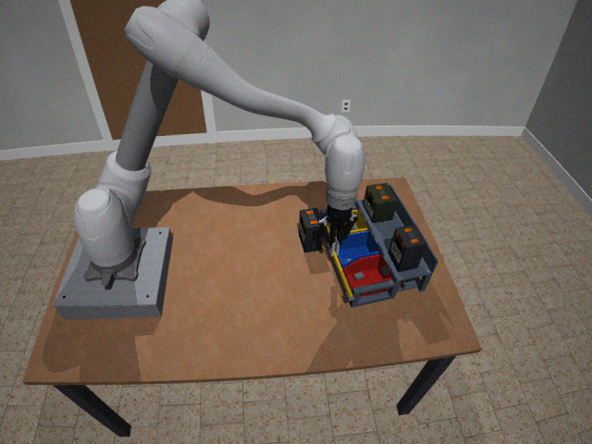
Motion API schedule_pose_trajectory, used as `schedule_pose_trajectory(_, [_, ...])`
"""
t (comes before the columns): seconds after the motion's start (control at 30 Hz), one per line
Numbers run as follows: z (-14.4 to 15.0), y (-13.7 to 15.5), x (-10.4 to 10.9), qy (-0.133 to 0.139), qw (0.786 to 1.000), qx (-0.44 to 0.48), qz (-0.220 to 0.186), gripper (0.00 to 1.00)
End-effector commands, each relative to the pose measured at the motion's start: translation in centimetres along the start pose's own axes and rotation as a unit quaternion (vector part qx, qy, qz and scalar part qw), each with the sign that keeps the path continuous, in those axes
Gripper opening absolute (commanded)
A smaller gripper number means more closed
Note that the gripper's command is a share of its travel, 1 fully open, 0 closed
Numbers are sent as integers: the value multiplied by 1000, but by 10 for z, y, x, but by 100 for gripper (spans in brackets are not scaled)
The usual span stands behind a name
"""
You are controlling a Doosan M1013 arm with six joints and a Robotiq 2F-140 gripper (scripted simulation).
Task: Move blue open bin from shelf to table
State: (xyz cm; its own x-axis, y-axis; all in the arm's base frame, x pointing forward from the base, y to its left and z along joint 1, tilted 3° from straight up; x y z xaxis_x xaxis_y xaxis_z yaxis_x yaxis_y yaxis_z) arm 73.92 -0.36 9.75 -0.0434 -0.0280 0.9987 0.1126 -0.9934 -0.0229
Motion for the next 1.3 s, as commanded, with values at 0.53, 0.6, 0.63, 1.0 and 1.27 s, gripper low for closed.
schedule_pose_trajectory(0.53, [0, 0, 0, 0, 1000, 0, 0, 0])
schedule_pose_trajectory(0.6, [0, 0, 0, 0, 1000, 0, 0, 0])
schedule_pose_trajectory(0.63, [0, 0, 0, 0, 1000, 0, 0, 0])
schedule_pose_trajectory(1.0, [0, 0, 10, 0, 1000, 0, 0, 0])
schedule_pose_trajectory(1.27, [0, 0, 13, 0, 1000, 0, 0, 0])
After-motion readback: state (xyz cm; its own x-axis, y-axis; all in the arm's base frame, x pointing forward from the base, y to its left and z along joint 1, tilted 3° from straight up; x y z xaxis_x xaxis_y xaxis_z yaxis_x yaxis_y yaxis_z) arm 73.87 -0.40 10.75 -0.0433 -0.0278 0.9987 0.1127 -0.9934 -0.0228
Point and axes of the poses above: the point where the finger pads meet when closed, its own x axis back along the fingers, its own z axis across the jaws, y = z × x, the point moved 5 cm from there along x, back along the fingers, and after that the axes turned 2 degrees about -x, right-handed, at the moved point
